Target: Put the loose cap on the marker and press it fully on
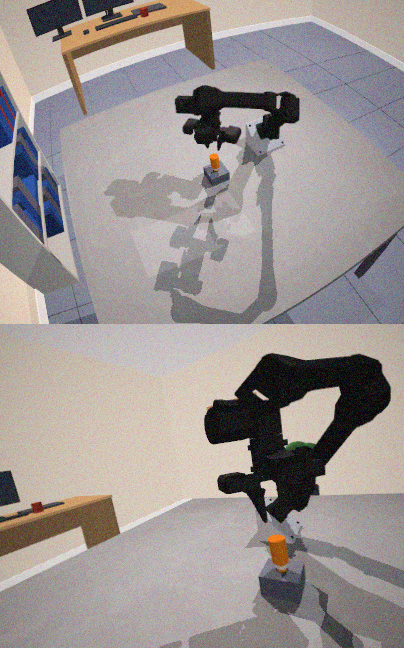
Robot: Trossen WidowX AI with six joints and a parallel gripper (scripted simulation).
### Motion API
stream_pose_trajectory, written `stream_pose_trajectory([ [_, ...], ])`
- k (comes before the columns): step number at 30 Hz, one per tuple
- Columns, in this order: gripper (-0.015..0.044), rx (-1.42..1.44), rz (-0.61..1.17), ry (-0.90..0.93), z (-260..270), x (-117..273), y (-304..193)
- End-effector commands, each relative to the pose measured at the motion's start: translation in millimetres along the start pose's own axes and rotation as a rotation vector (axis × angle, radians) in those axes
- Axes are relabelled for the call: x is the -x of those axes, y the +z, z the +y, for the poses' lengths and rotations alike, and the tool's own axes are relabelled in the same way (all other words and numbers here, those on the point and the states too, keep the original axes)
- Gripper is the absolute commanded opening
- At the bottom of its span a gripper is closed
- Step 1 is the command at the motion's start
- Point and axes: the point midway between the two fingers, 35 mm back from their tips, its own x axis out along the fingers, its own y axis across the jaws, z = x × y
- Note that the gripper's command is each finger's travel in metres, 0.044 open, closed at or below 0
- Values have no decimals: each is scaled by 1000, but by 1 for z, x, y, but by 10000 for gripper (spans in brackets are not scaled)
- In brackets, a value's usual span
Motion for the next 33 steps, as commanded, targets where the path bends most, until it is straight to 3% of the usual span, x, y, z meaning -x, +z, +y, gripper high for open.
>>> stream_pose_trajectory([
  [1, 72, -600, 3, 5, -1, -6, 0],
  [4, 0, -739, 3, 5, -2, -7, 0],
  [33, 0, -738, 3, 5, -2, -24, 0],
])
